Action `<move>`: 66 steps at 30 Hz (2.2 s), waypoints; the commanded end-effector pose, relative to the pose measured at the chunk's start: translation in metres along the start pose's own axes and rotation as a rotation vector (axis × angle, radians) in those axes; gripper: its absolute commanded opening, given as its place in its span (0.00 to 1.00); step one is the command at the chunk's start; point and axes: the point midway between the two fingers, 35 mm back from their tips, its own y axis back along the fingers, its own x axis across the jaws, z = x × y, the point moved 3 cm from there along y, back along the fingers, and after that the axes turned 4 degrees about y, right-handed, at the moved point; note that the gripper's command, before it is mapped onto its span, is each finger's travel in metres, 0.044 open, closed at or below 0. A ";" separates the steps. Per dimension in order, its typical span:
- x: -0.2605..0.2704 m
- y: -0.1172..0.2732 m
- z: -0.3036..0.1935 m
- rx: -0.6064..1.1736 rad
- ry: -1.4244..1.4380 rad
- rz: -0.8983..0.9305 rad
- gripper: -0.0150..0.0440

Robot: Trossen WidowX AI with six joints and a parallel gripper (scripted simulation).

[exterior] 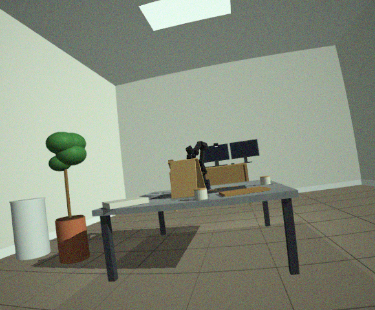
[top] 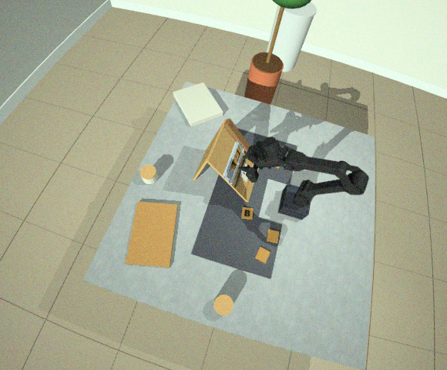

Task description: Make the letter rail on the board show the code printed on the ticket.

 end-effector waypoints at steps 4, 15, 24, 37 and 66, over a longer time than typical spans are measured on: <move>0.001 0.004 0.002 -0.007 0.005 0.004 0.75; 0.001 0.004 0.003 -0.002 0.002 0.003 0.67; 0.001 0.004 0.003 -0.002 0.002 0.003 0.26; 0.007 -0.004 0.015 0.145 -0.014 0.026 0.25; 0.035 -0.023 0.049 0.679 0.004 0.054 0.25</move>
